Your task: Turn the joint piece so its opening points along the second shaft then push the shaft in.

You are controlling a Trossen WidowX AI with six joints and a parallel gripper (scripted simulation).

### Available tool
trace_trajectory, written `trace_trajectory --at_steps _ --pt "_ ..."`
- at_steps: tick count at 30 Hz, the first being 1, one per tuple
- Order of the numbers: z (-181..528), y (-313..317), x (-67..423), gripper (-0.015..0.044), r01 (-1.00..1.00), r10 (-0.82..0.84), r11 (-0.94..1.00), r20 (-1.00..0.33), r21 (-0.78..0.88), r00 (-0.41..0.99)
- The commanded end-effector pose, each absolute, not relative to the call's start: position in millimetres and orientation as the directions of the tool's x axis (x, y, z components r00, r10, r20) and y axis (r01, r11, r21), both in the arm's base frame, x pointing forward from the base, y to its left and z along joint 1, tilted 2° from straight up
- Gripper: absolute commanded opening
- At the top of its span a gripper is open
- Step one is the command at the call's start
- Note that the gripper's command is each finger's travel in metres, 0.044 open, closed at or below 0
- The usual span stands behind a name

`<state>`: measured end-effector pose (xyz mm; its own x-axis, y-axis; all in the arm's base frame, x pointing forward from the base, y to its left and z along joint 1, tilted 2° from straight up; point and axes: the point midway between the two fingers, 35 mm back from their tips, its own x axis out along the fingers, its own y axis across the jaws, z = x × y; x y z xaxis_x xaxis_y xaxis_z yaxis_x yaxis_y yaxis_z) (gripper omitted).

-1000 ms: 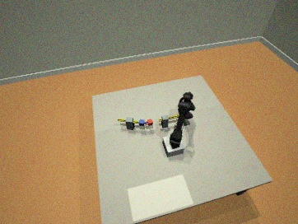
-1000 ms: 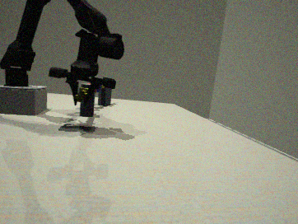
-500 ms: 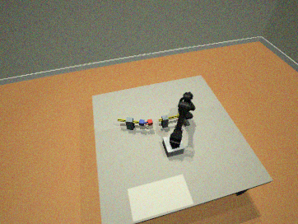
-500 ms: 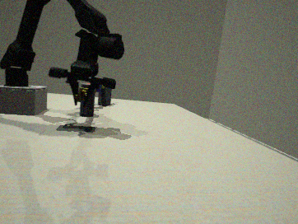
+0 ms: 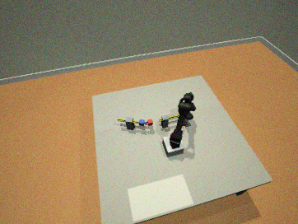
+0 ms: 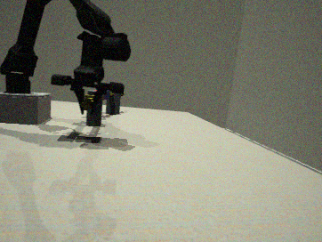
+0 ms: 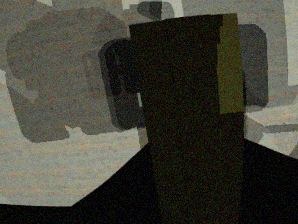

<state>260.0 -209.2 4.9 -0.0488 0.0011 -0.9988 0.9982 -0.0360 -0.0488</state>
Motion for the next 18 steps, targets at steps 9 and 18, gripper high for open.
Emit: trace_trajectory --at_steps 9,18 --pt "4.8 -210.4 259.9 0.004 0.999 0.0 -0.036 -1.0 -0.026 -0.026" --pt "4.6 -208.9 260.0 0.0 0.999 0.0 -0.036 -1.0 -0.025 -0.025"
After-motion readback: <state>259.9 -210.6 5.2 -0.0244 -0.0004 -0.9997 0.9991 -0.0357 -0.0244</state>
